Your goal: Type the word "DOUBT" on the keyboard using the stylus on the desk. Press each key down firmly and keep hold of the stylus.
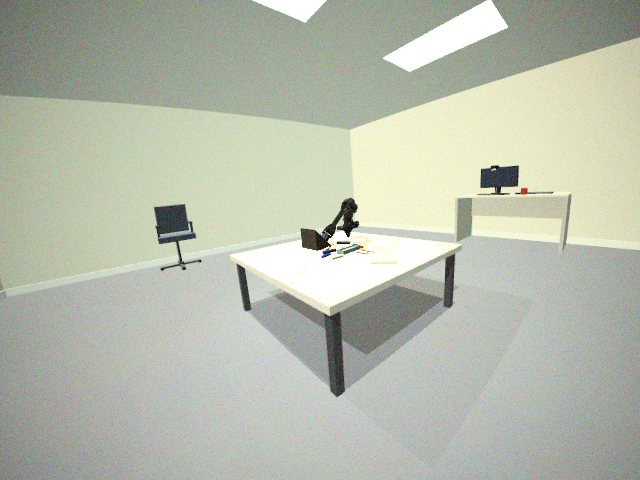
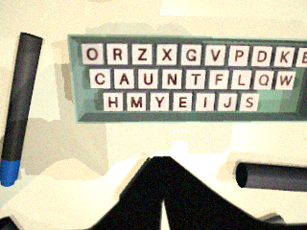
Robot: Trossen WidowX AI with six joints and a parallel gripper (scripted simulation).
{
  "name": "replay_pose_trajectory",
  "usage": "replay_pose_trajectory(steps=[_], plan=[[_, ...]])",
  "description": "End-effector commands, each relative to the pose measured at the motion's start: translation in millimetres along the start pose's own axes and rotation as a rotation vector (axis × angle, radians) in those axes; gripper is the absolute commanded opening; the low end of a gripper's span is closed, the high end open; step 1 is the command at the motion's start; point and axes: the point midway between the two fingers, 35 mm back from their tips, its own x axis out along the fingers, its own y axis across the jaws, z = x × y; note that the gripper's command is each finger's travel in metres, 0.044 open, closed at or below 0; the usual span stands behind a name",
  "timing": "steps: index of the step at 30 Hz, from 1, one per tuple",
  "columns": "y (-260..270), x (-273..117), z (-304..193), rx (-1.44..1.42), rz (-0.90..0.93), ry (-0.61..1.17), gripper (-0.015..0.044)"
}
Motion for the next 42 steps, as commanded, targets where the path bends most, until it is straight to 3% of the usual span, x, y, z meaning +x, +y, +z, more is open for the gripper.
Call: replay_pose_trajectory(steps=[1, 4, 7, 12, 25, 42], plan=[[0.0, 0.0, 0.0, 0.000, 0.000, 0.000, 0.0000], [-2.8, 0.5, 0.4, 0.014, -0.005, -0.001, 0.0079], [-42.6, 6.4, 4.2, 0.224, -0.080, -0.025, 0.0150], [-124.5, 16.6, 4.0, 0.665, -0.223, -0.126, 0.0150], [-244.7, 30.3, -14.6, 1.384, -0.382, -0.426, 0.0150], [-250.3, 32.6, -16.3, 1.399, -0.384, -0.434, 0.0150]])
